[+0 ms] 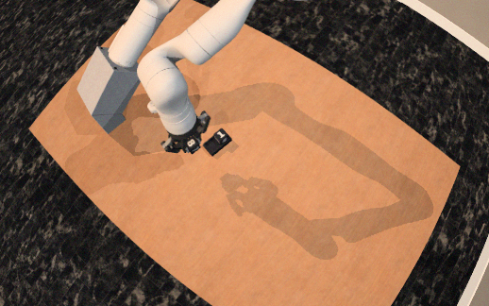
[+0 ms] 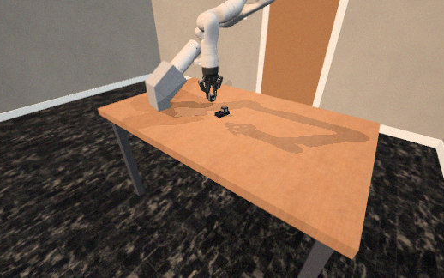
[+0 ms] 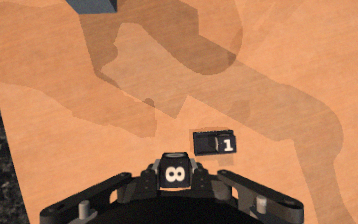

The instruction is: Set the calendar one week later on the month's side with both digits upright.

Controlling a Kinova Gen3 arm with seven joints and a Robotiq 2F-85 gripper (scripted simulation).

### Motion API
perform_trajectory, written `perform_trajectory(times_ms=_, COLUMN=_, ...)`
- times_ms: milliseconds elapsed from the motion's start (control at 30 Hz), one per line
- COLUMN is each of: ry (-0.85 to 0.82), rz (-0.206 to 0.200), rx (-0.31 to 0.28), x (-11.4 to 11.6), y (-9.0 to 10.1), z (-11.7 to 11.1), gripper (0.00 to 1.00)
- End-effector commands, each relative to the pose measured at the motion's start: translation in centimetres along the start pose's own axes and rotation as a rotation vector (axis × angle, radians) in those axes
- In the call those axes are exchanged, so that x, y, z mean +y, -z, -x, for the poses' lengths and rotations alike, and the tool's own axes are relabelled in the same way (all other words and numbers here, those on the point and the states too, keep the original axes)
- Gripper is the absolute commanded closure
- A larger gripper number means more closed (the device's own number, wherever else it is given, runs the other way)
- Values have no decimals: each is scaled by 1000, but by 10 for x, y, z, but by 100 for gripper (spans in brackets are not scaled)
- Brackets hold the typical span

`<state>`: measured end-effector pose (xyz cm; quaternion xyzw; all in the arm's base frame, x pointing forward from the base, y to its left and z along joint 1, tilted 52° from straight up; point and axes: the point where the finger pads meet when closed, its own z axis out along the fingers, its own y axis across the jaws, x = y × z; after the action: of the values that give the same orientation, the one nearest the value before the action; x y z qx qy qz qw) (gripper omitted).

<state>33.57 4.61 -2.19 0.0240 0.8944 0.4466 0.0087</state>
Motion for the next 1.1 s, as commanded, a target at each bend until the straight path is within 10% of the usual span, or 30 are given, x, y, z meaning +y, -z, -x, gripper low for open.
perform_trajectory(times_ms=0, ry=-79, rz=-1, rx=7, x=-5, y=-2, z=-2, gripper=74)
perform_trajectory(times_ms=1067, ry=-738, rz=-15, rx=5, x=-31, y=-3, z=-3, gripper=74)
